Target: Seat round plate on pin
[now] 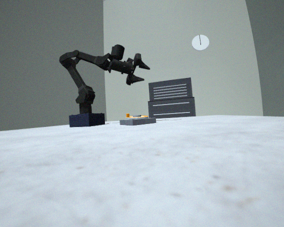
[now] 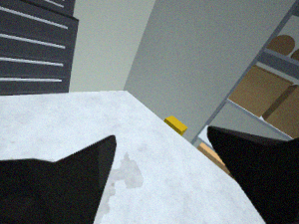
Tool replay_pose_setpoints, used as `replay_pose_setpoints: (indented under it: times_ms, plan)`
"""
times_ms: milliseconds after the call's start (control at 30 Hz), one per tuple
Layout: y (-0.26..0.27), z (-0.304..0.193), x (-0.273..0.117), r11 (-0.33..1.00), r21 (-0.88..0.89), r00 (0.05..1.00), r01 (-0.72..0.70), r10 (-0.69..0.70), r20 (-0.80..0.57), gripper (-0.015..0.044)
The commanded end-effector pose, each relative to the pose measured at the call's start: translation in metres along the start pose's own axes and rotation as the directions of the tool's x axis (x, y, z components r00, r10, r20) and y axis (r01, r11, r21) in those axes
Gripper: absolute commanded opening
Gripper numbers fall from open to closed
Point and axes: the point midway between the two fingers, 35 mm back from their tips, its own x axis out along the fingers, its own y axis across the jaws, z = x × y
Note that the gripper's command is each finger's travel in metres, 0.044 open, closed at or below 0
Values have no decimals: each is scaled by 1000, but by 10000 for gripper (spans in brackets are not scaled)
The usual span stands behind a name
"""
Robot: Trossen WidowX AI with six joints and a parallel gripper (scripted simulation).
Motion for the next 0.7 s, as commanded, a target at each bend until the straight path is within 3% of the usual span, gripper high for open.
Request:
replay_pose_setpoints:
  times_ms: [0, 100, 233, 333, 467, 500, 667]
  plan:
    - [-1, -3, 1, 1000, 13, 1000, 0, 0, -16, 374]
    - [-14, -47, 8, 981, 191, 971, 27, 19, -237, 295]
    - [-24, -122, -1, 884, 432, 807, 177, 121, -578, 190]
    - [-25, -144, -10, 840, 483, 725, 246, 171, -668, 111]
    - [-21, -196, -48, 710, 533, 432, 460, 346, -833, 6]
    - [-19, -205, -60, 680, 525, 351, 511, 393, -850, 0]
    - [-18, -216, -77, 644, 502, 235, 577, 458, -858, 0]
